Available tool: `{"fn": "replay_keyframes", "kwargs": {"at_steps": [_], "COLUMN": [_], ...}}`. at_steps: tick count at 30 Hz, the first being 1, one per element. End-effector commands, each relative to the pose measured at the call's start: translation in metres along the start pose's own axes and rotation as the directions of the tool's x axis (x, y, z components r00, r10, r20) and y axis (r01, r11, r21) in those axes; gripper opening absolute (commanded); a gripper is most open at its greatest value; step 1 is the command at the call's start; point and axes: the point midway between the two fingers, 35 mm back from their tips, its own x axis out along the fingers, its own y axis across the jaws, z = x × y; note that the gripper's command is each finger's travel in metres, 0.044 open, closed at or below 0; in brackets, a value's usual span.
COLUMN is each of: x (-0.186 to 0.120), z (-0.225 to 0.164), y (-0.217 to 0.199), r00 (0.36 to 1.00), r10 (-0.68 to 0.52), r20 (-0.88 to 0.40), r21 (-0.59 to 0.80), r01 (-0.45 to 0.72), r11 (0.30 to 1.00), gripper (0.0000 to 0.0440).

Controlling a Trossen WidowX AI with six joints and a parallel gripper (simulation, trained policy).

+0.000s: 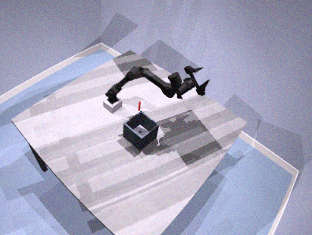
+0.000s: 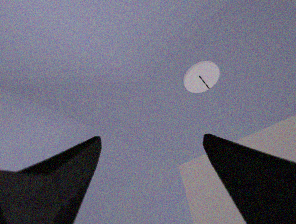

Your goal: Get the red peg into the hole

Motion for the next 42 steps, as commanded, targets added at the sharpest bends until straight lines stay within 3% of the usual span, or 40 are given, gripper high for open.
{"fn": "replay_keyframes", "kwargs": {"at_steps": [1, 2, 10, 19, 31, 42], "x": [-0.002, -0.004, -0.02, -0.042, -0.073, -0.1], "z": [-0.002, -0.004, -0.014, -0.023, -0.025, -0.013], "y": [0.003, 0.006, 0.025, 0.046, 0.072, 0.093], "r00": [1.0, 0.999, 0.989, 0.963, 0.903, 0.826], "r10": [0.014, 0.027, 0.125, 0.24, 0.4, 0.546], "r20": [-0.01, -0.018, -0.073, -0.124, -0.157, -0.139], "r21": [0.031, 0.062, 0.315, 0.576, 0.843, 0.975], "r01": [-0.014, -0.026, -0.096, -0.127, -0.088, 0.017], "r11": [0.999, 0.998, 0.944, 0.808, 0.53, 0.223], "gripper": [0.0421, 0.0439, 0.044, 0.044, 0.044, 0.044]}}
